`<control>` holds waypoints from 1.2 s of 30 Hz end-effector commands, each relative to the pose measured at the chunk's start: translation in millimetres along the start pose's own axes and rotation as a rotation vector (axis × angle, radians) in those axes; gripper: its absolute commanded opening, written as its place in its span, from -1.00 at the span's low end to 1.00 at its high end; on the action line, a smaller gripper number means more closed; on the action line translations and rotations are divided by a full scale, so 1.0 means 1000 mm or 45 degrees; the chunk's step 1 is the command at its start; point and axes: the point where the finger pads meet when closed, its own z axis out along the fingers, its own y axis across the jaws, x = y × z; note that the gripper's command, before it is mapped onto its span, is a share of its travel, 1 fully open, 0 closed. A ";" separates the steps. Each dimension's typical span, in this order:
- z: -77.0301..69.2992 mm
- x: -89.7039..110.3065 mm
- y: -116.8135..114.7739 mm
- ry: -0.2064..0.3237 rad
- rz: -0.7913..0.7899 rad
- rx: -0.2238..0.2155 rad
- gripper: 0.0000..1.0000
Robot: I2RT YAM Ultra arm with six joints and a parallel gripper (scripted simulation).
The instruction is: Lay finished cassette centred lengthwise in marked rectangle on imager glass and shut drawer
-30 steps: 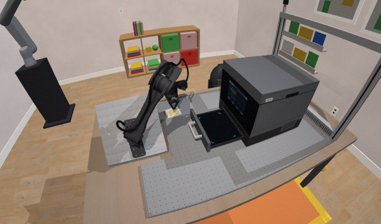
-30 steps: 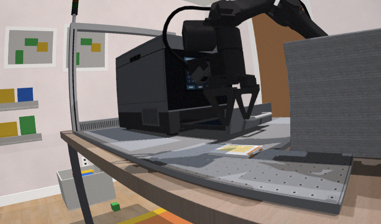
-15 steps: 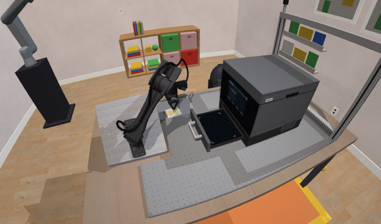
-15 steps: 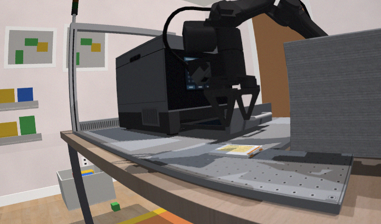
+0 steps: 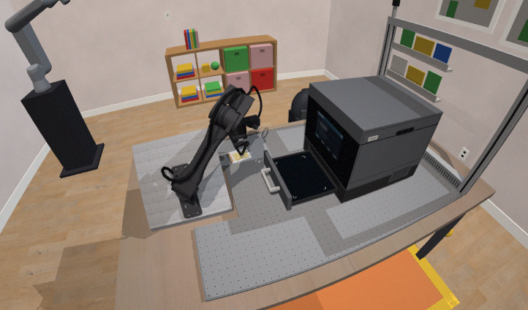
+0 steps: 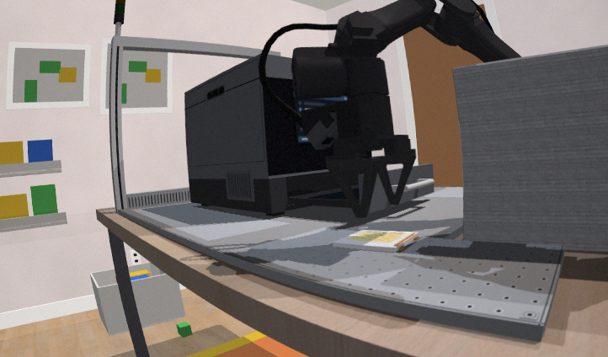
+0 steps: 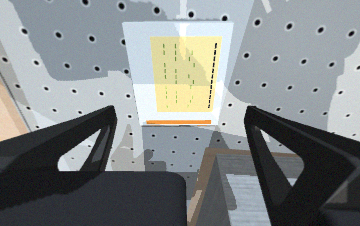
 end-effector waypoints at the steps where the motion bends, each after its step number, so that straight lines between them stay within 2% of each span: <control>1: 0.008 0.001 0.001 -0.013 -0.022 0.014 1.00; 2: -0.003 -0.009 0.011 -0.058 -0.011 -0.021 1.00; 6: 0.015 0.000 0.001 -0.013 -0.022 0.014 1.00; 25: 0.037 0.001 0.002 -0.014 -0.025 0.014 1.00; 29: 0.033 -0.004 0.008 -0.041 -0.023 -0.002 1.00; 36: 0.035 0.001 0.003 -0.024 -0.032 0.012 1.00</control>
